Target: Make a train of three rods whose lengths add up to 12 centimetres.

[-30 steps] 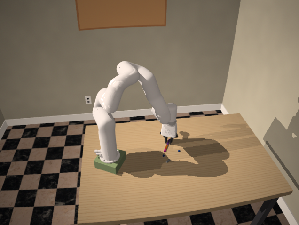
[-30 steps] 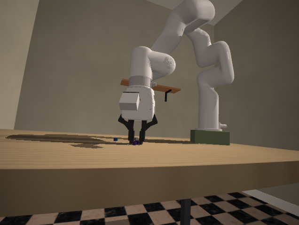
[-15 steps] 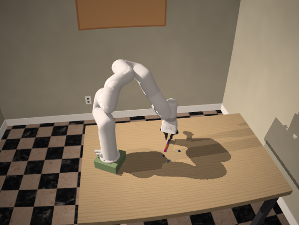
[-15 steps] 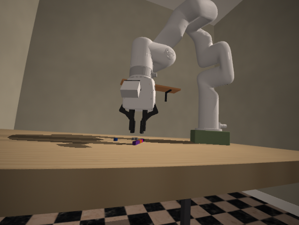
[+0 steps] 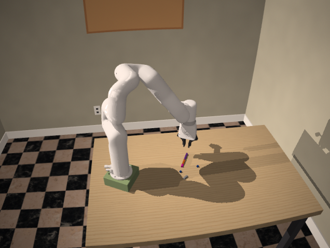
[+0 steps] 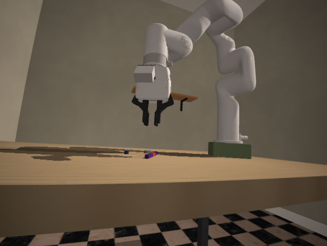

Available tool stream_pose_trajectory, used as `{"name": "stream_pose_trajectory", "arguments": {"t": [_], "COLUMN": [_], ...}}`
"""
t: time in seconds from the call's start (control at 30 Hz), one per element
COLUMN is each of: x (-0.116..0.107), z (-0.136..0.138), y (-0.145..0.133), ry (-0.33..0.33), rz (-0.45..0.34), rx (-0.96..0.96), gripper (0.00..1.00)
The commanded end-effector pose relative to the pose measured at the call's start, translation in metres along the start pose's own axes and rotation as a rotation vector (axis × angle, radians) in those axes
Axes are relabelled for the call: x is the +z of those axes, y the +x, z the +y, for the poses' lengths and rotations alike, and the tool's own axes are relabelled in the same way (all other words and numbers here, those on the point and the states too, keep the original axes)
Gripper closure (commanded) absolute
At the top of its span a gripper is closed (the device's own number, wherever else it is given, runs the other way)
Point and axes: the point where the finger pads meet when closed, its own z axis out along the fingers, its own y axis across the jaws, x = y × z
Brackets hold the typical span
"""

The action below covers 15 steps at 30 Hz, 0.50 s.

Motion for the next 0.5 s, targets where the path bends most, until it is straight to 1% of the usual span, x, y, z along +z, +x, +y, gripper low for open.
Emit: {"name": "stream_pose_trajectory", "arguments": {"t": [0.0,0.03,0.07,0.47], "x": [-0.0021,-0.0021,-0.0021,-0.0021], "z": [0.0008,0.0008,0.0008,0.0008], "y": [0.0008,0.0008,0.0008,0.0008], "ry": [-0.002,-0.002,-0.002,-0.002], "rz": [0.002,0.002,0.002,0.002], "rx": [0.000,0.000,0.000,0.000], "gripper": [0.76,0.76,0.00,0.00]}}
